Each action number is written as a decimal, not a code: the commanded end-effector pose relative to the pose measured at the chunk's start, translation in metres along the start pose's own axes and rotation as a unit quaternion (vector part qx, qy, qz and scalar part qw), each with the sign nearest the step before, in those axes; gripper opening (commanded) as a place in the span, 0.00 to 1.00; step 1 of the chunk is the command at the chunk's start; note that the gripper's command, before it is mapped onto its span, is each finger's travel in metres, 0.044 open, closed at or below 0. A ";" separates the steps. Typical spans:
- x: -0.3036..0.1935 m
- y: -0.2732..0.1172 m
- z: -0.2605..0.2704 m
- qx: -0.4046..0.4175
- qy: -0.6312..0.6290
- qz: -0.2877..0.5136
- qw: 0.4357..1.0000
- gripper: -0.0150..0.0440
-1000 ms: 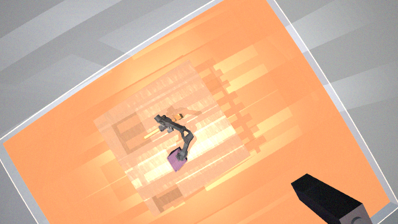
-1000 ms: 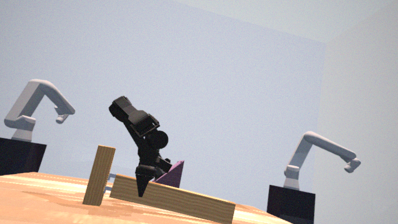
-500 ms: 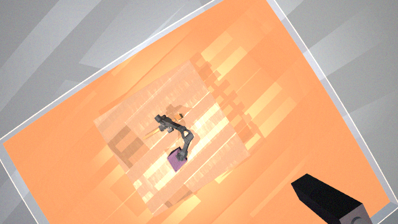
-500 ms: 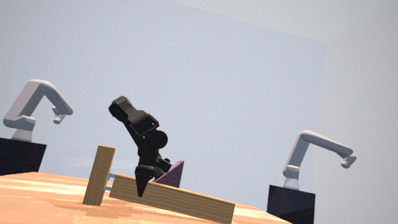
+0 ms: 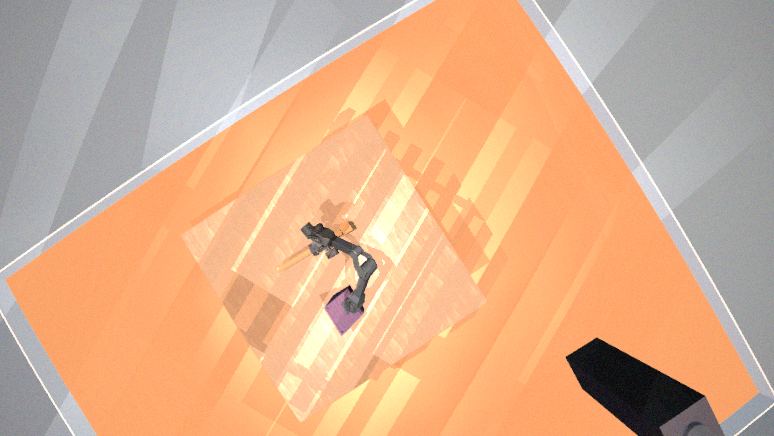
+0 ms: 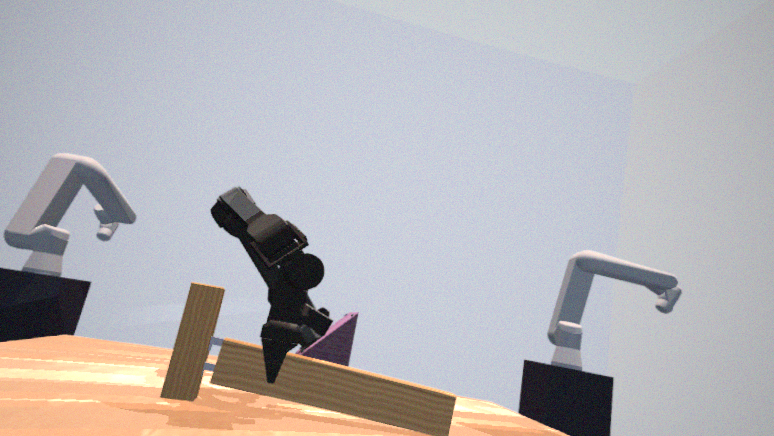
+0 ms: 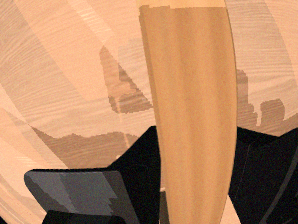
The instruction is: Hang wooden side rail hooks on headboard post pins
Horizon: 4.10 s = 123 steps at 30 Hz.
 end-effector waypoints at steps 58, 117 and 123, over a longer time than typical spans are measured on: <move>-0.009 -0.007 0.000 -0.011 0.003 0.001 1.000 0.25; -0.016 -0.007 0.000 -0.011 0.003 0.001 1.000 0.25; -0.016 -0.007 0.000 -0.011 0.003 0.001 1.000 0.25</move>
Point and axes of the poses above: the point midway between the two fingers, 35 mm back from their tips, its own y axis out along the fingers, its own z axis across the jaws, x = y × z, the point moved 10 cm from there along -y, back along the fingers, and after that the axes turned 5 degrees about -y, right-handed, at the moved point
